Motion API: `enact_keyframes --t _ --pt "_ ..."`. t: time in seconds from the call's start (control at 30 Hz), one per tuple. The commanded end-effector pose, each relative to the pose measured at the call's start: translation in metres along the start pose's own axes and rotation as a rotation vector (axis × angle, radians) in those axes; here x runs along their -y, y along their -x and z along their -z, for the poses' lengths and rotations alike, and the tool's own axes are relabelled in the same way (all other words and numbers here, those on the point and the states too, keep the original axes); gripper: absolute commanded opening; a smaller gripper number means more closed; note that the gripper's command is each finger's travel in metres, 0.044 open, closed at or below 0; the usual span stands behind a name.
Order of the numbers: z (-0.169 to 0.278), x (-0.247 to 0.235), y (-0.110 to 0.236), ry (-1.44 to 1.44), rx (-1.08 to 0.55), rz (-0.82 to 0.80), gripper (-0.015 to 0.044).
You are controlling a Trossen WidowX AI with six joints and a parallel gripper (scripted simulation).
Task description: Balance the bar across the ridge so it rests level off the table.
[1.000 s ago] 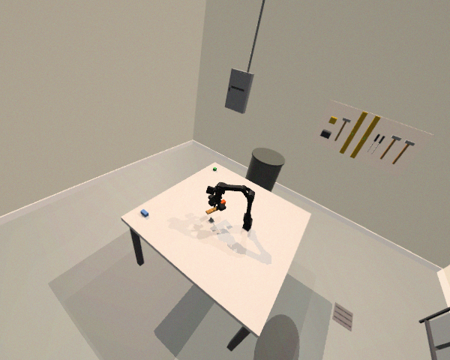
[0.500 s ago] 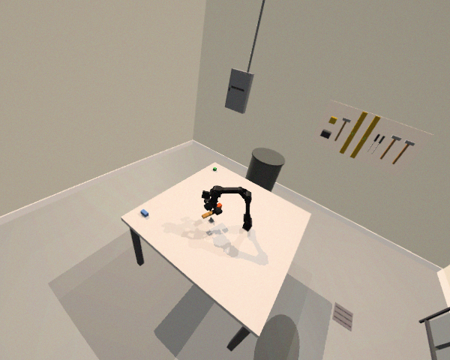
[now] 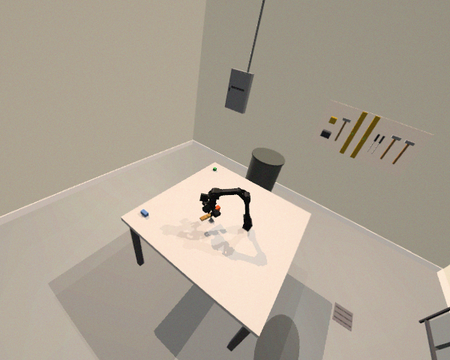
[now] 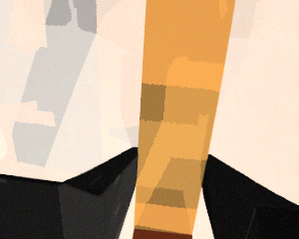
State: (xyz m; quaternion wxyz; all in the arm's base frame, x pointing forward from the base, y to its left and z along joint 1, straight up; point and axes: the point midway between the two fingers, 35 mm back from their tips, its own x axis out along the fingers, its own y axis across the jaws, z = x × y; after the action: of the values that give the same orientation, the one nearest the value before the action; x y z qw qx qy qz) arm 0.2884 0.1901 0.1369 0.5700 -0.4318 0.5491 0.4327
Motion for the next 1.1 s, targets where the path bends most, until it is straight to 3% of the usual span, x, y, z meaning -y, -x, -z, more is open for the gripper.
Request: enact_keyframes --t 0.0,0.6,1.07 --pt "0.000 0.000 -0.006 -0.002 -0.004 0.001 0.0000" --pt "0.002 0.000 -0.035 -0.002 -0.004 0.001 0.0000" --pt "0.002 0.000 -0.036 -0.002 -0.004 0.001 0.0000"
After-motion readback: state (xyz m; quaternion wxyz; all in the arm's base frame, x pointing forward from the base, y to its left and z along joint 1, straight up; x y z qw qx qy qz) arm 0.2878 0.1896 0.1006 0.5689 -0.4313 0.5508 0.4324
